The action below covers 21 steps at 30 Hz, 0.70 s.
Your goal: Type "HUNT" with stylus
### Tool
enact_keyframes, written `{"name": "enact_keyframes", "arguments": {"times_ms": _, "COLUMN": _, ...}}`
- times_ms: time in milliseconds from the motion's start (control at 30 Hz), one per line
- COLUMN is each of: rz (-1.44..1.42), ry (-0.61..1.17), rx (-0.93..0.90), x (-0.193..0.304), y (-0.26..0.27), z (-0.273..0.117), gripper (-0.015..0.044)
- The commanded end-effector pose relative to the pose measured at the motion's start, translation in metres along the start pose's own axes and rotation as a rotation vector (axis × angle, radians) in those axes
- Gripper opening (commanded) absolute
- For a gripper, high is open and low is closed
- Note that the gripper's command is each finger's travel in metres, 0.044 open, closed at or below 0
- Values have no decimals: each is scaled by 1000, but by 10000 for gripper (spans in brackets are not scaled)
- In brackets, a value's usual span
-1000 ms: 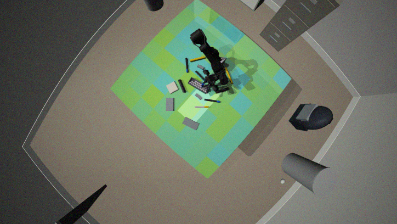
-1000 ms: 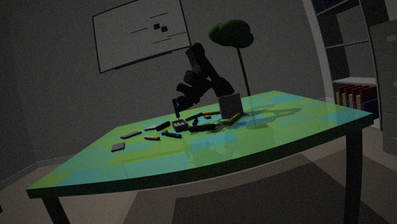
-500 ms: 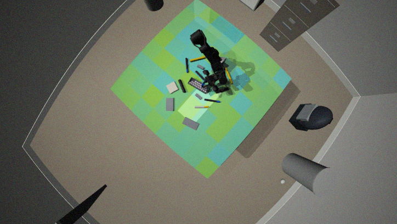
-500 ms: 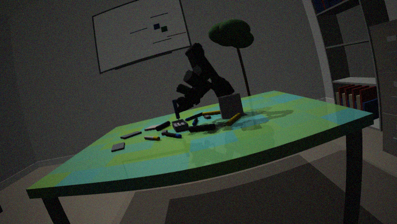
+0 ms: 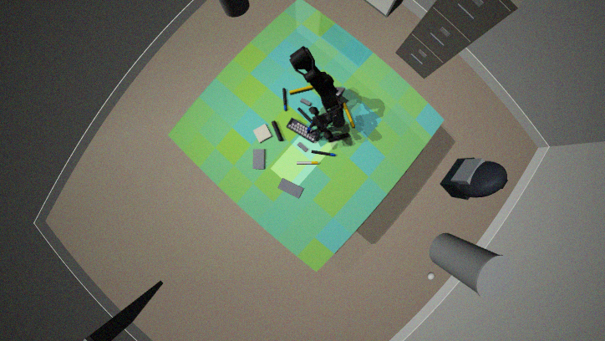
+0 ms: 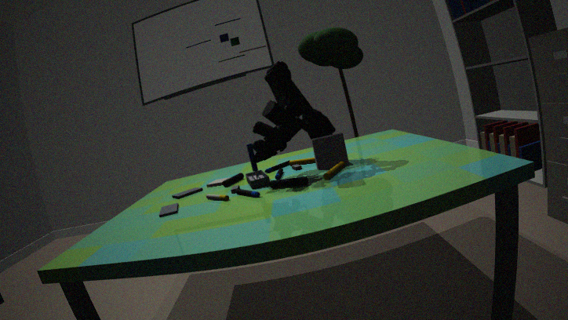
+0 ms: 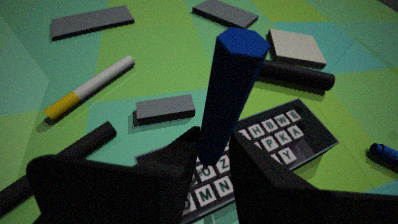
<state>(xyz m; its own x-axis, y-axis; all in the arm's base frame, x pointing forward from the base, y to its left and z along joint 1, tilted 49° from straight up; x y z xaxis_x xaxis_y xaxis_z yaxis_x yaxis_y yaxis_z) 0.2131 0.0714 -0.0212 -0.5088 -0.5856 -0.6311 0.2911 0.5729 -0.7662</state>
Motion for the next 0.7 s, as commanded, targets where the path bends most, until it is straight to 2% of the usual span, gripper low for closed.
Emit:
{"name": "enact_keyframes", "arguments": {"times_ms": 0, "rz": -9, "ry": -2, "rx": 5, "x": 2, "y": -1, "z": 1, "gripper": 81}}
{"name": "enact_keyframes", "arguments": {"times_ms": 667, "rz": -9, "ry": -2, "rx": 5, "x": 7, "y": -1, "z": 4, "gripper": 81}}
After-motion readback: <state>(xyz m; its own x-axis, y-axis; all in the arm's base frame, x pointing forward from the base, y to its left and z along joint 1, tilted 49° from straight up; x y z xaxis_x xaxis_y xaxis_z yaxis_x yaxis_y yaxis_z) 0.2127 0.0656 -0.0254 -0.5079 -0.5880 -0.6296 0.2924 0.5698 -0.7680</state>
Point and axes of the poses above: the point midway between the two fingers, 35 mm back from their tips, its own z axis out along the fingers, its own y axis across the jaws, x = y × z, the point moved 2 cm from there along -z, back along the fingers, and after that the axes turned 6 degrees about -z, right-handed, at the moved point
